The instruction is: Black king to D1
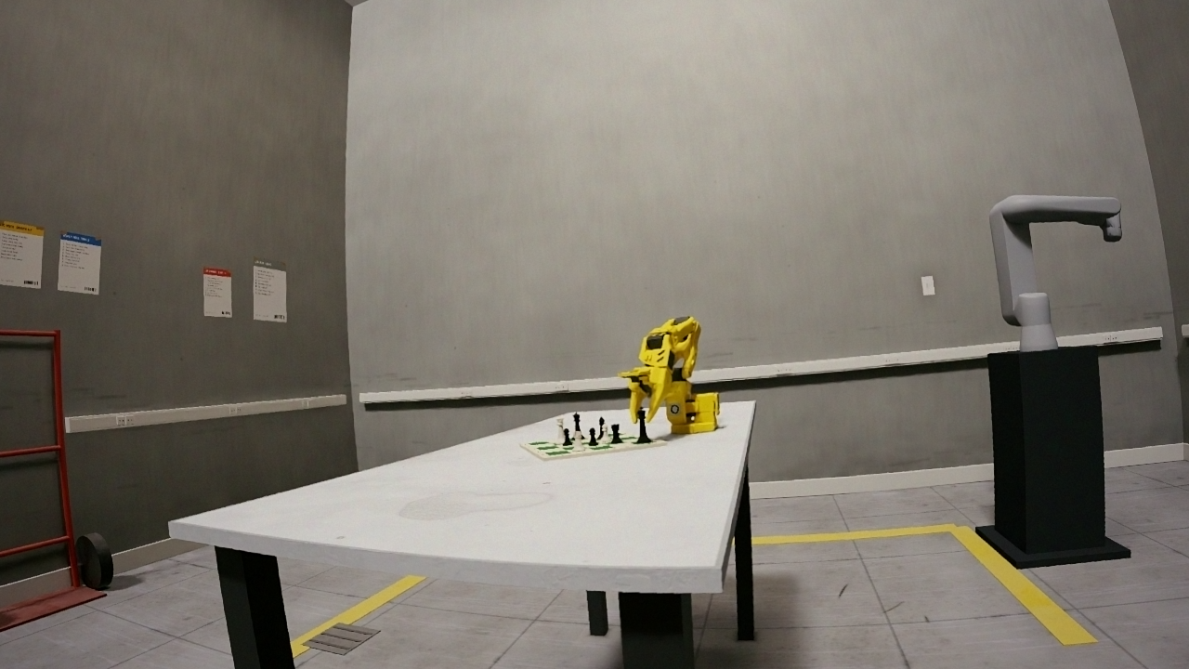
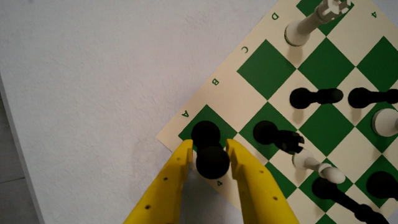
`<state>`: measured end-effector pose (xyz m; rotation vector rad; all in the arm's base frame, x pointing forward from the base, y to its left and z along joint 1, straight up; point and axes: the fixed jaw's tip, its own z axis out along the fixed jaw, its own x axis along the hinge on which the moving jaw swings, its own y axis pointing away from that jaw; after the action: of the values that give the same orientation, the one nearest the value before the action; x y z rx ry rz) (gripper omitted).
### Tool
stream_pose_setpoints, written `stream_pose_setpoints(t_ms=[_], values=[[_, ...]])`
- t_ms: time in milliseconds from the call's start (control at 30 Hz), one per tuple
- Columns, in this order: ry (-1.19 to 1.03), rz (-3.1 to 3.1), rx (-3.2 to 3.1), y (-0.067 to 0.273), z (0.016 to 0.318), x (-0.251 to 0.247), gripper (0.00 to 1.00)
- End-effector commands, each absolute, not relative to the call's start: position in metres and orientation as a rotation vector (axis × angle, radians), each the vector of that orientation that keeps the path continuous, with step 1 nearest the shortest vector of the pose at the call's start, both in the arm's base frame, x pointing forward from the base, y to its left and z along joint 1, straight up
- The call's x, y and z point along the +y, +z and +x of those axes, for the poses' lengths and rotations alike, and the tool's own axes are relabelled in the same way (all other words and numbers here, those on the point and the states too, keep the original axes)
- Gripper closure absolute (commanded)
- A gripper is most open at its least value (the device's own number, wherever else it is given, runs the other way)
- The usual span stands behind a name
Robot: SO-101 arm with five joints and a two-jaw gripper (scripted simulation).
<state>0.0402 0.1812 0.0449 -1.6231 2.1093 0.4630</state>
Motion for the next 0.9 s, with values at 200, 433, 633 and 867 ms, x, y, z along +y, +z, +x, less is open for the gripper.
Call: stream_pose_setpoints(t_ms=[200, 433, 633, 867], values=[[0.460, -1.632, 2.122, 0.0382, 0.0381, 0.1799, 0.88], [0.460, -1.632, 2.123, 0.0365, 0.0376, 0.1782, 0.88], [0.460, -1.632, 2.123, 0.0348, 0.0372, 0.1766, 0.88], [0.460, -1.632, 2.123, 0.0354, 0.0373, 0.1768, 0.88]])
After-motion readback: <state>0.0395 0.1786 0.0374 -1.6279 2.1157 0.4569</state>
